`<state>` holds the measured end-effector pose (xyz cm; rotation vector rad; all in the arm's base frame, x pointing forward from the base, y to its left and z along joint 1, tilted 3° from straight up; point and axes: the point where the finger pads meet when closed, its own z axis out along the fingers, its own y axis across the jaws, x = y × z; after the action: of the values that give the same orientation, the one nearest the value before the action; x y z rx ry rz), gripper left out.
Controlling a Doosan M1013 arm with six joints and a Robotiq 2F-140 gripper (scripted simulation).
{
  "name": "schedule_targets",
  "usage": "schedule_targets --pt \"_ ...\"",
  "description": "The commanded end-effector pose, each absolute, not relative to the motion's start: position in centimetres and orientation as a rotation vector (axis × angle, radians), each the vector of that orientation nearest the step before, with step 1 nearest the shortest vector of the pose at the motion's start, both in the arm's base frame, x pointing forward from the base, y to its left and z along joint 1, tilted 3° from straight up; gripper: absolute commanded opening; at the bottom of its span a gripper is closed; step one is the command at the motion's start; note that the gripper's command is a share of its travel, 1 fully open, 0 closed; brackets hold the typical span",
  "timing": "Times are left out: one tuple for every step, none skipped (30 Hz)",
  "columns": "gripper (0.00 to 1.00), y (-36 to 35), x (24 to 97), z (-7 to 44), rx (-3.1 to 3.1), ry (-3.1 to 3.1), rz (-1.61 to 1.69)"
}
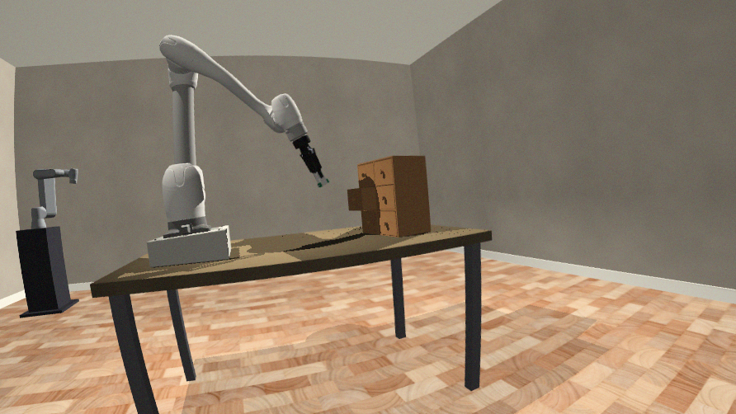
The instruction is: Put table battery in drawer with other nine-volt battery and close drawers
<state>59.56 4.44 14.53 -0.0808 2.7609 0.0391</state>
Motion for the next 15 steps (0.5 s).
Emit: schedule_targets --pt "0.14 4.49 59.48 14.35 -0.080 2.684 0.048" --pt "0.14 4.48 59.42 14.33 -0.079 2.656 0.048" --pt "0.14 4.49 59.37 14.28 -0.078 2.628 0.050" --pt "0.14 4.49 59.31 14.25 -0.077 2.599 0.050" --pt "0.14 4.49 59.25 14.22 -0.075 2.569 0.051" --pt "0.14 4.51 59.20 14.18 -0.075 2.543 0.053" --pt "0.14 4.48 59.15 14.15 -0.073 2.517 0.052" --pt "0.14 4.52 59.12 14.14 -0.073 2.501 0.054" --pt "0.14 4.54 59.10 14.12 -0.073 2.486 0.056" --pt "0.14 4.51 59.07 14.10 -0.072 2.472 0.055" --pt "0.14 4.49 59.04 14.09 -0.071 2.461 0.054" --pt "0.14 4.56 59.04 14.09 -0.072 2.454 0.057" --pt "0.14 4.61 59.04 14.09 -0.072 2.447 0.059" --pt "0.14 4.63 59.03 14.09 -0.072 2.440 0.060" --pt "0.14 4.63 59.02 14.08 -0.072 2.433 0.060"
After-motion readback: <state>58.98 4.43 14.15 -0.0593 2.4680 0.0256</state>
